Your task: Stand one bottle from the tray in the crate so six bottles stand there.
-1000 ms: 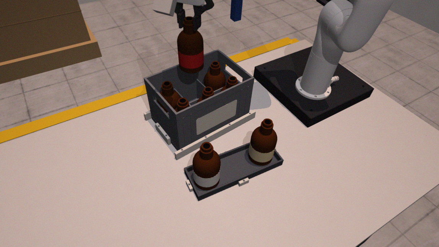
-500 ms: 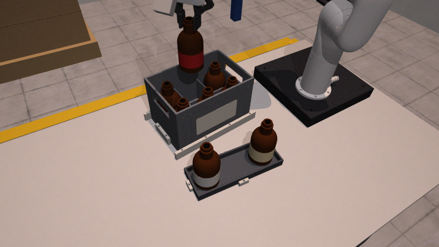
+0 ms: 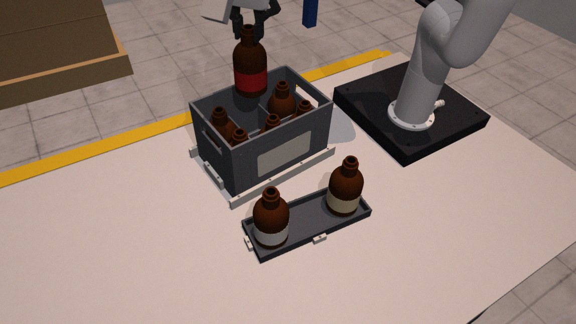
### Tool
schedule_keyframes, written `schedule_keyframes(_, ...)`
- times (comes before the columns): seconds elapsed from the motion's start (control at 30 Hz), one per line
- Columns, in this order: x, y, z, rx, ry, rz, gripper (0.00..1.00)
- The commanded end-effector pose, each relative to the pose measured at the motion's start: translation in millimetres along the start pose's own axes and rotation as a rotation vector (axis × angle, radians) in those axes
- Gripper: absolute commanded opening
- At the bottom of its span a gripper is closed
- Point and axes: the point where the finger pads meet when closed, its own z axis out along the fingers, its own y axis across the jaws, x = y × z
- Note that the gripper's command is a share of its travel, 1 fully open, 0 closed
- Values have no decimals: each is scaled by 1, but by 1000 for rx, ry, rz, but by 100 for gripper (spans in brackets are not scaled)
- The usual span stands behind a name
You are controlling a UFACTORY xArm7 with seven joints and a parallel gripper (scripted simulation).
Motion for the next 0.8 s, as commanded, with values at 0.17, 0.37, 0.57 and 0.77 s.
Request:
schedule_keyframes(0.17,0,1,6,-4,2,0,0)
schedule_keyframes(0.37,0,1,13,-4,2,0,0)
schedule_keyframes(0.57,0,1,19,-4,2,0,0)
schedule_keyframes(0.77,0,1,24,-4,2,0,0)
